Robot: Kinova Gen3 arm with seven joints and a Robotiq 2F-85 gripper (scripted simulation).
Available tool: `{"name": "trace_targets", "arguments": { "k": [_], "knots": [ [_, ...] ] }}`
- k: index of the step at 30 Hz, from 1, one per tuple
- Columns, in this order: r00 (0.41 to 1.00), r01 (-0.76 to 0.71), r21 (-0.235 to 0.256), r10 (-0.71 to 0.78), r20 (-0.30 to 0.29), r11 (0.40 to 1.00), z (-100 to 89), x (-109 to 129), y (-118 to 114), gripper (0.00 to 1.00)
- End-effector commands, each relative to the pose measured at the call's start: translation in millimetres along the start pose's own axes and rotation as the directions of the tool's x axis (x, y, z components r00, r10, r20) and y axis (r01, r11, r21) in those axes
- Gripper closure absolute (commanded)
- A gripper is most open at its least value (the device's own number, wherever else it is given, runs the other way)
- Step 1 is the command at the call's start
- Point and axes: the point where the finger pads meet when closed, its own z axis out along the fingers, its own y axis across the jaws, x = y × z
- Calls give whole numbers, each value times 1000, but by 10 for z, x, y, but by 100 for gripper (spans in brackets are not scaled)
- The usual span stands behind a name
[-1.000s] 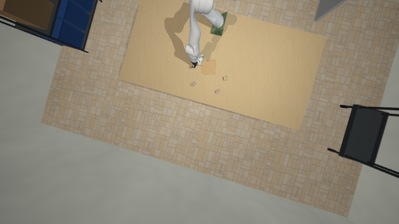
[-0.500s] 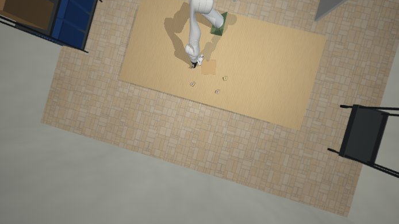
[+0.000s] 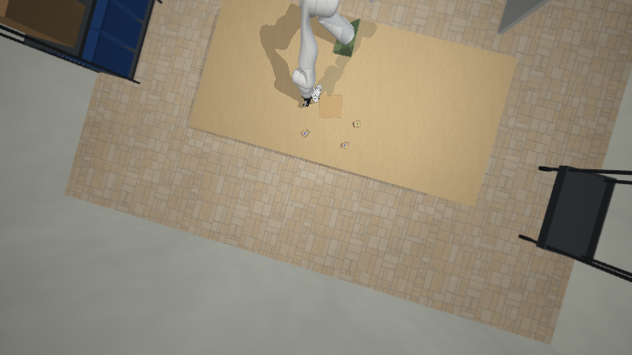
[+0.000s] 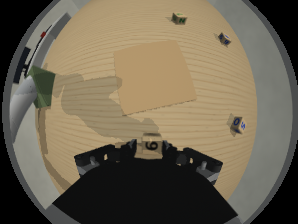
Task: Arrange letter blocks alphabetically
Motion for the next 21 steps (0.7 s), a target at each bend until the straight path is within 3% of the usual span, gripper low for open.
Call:
{"name": "trace_targets", "arguments": {
  "k": [1, 10, 21],
  "knots": [
    [1000, 7, -16, -7, -5, 1000, -156, 38, 38, 54],
    [1000, 7, -16, -7, -5, 1000, -624, 36, 31, 54],
    [1000, 7, -16, -7, -5, 1000, -771, 35, 29, 54]
  ]
}}
